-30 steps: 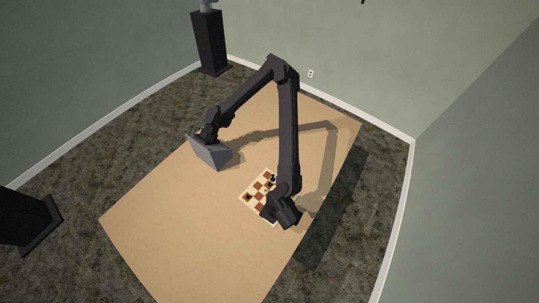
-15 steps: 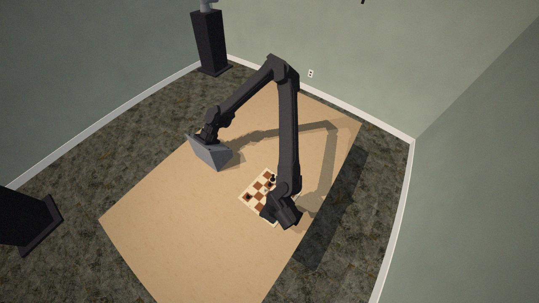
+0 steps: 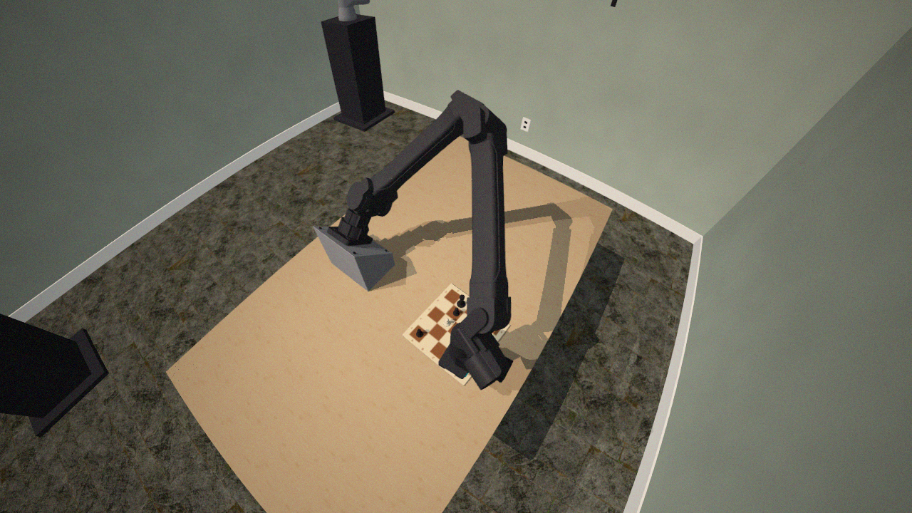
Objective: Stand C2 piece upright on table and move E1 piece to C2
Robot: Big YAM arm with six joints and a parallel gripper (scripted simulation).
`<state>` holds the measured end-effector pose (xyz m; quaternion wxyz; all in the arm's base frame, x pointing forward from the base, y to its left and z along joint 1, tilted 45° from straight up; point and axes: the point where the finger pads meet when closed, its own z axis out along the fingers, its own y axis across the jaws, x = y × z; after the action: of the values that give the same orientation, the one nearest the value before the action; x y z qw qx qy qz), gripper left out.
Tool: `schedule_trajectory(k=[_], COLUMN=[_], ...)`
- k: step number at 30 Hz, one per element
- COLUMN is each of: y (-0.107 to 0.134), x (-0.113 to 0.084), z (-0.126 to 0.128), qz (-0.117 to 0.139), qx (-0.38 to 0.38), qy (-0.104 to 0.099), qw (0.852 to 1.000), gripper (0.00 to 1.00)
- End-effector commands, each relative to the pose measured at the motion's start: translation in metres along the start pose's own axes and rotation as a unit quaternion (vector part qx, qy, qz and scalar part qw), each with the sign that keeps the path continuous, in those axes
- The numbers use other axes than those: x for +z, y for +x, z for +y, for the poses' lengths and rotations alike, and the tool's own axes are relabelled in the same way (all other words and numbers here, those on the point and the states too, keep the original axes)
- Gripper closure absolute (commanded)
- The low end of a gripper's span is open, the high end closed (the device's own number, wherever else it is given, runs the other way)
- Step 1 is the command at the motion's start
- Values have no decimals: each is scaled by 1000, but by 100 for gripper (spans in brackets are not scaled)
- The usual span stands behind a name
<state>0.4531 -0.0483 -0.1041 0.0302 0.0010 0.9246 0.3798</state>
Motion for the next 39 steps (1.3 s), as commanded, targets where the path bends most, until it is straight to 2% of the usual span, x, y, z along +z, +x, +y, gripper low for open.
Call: schedule_trajectory(k=[1,28,32,39], y=[-21,-21,-28,-24], x=[-5,-5,-8,-5], z=[13,13,14,16], qz=[-10,-10,-14,-6], qx=[-25,-25,-26,-18], qy=[7,7,9,5], qw=[1000,1000,1000,1000], gripper=[64,64,64,64])
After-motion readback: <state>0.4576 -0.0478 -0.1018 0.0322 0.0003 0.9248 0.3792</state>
